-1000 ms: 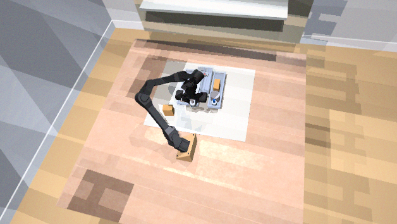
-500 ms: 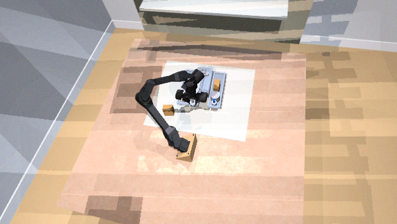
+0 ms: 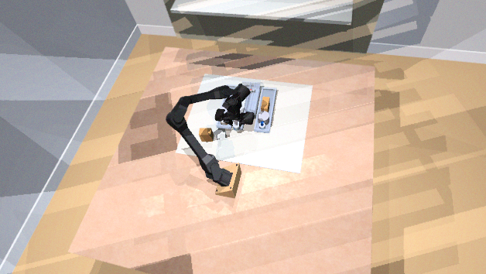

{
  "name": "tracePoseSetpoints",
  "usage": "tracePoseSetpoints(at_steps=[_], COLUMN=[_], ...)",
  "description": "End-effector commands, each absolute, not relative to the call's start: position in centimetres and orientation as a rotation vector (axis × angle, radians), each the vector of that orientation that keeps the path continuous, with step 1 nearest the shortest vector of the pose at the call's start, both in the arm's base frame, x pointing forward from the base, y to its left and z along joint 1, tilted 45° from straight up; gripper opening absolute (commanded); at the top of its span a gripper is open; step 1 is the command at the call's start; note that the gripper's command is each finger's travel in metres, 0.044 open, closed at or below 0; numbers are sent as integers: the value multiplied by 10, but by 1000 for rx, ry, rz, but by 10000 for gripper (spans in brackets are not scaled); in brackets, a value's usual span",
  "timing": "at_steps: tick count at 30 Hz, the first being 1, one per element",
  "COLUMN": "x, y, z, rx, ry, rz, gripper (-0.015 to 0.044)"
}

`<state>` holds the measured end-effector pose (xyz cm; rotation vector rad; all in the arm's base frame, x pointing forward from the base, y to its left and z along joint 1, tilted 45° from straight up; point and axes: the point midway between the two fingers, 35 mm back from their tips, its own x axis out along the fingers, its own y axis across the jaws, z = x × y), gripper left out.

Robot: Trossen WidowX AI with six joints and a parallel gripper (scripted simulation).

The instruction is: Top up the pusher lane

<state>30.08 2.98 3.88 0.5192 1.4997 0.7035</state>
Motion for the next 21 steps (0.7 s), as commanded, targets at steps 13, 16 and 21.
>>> tracePoseSetpoints(at_steps=[13, 16, 21], x=[313, 314, 315], y=[30, 30, 30], z=[41, 41, 42], rx=[517, 517, 517], ry=[1478, 1478, 1478], rz=[705, 705, 705], gripper=[0, 0, 0])
